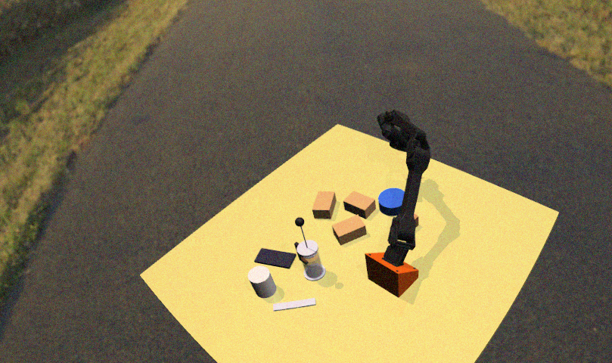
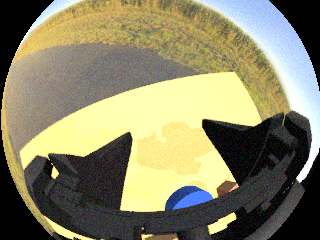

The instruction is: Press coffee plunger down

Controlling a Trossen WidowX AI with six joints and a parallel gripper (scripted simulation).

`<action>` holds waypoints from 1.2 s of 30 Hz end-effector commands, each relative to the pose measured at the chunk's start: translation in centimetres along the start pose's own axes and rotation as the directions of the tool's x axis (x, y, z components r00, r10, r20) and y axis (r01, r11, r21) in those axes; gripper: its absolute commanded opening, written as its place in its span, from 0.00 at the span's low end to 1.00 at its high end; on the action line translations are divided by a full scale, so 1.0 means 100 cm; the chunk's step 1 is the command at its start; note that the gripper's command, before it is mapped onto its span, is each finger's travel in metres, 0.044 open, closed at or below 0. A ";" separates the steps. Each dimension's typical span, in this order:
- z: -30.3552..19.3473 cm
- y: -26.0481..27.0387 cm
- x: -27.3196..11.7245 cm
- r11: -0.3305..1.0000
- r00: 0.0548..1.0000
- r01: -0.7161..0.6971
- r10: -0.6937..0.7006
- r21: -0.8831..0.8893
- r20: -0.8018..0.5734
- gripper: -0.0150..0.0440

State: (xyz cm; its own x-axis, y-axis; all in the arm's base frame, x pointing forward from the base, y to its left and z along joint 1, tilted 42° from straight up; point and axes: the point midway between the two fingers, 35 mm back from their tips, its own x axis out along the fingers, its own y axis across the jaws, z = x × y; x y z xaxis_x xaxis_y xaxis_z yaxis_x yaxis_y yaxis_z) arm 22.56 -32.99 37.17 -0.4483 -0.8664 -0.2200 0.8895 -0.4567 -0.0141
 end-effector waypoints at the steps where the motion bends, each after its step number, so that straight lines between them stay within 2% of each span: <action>1: -0.001 0.001 -0.002 1.000 1.000 -0.008 0.008 -0.004 -0.002 0.98; 4: -0.009 0.009 -0.012 0.998 0.999 -0.049 0.049 -0.031 -0.023 1.00; 10: -0.045 0.034 -0.065 0.964 0.970 -0.234 0.223 -0.125 -0.097 1.00; 17: -0.098 0.047 -0.158 0.820 0.860 -0.509 0.469 -0.262 -0.201 1.00; 21: -0.134 0.041 -0.214 0.669 0.764 -0.645 0.584 -0.369 -0.276 1.00; 27: -0.190 0.010 -0.301 0.363 0.580 -0.780 0.724 -0.510 -0.373 1.00; 32: -0.236 -0.036 -0.363 0.074 0.410 -0.801 0.792 -0.595 -0.453 1.00; 36: -0.270 -0.084 -0.403 -0.164 0.266 -0.751 0.812 -0.640 -0.519 1.00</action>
State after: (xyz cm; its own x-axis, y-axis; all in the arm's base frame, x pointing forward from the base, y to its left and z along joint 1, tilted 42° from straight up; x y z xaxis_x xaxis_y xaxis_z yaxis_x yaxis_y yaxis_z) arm 37.53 6.34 21.55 0.5805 -0.6011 -0.5493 0.4306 0.7991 -0.4195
